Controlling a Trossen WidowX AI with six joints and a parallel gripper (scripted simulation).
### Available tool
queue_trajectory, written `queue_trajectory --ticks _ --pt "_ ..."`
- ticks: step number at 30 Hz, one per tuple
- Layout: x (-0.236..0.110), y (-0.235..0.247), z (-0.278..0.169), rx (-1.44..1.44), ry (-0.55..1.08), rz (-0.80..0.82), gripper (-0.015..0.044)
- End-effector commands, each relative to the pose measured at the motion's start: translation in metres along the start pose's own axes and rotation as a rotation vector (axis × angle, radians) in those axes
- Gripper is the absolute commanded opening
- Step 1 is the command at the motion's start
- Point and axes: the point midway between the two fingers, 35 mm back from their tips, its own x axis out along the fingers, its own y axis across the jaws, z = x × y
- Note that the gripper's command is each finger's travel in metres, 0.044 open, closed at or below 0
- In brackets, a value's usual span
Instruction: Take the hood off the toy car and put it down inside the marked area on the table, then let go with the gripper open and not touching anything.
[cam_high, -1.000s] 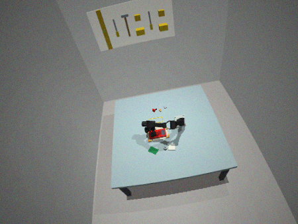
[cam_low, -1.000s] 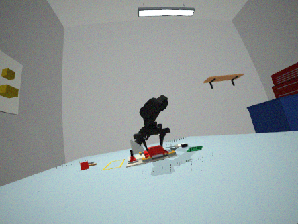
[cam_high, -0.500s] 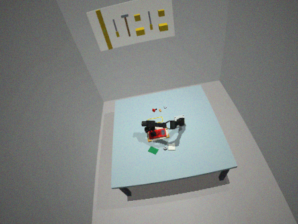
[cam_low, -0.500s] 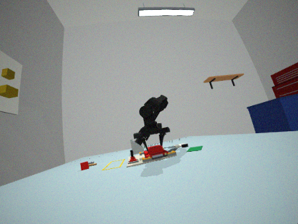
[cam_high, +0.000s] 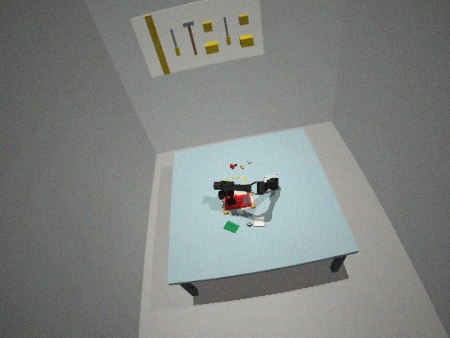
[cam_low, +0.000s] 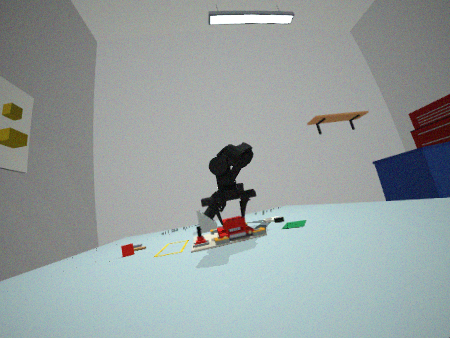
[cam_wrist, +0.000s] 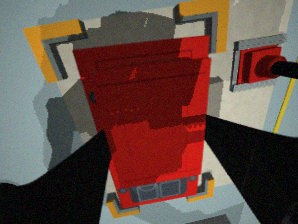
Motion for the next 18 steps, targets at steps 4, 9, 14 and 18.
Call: queue_trajectory --ticks 4,9,14,18 --pt "-0.007 -0.001 0.001 -0.004 -0.006 -0.004 0.0000" --pt "-0.011 -0.001 0.001 -0.004 -0.006 -0.004 0.0000" --pt "-0.014 -0.001 0.001 -0.004 -0.006 -0.004 0.0000" --pt "-0.016 -0.001 0.001 -0.003 -0.006 -0.004 0.0000"
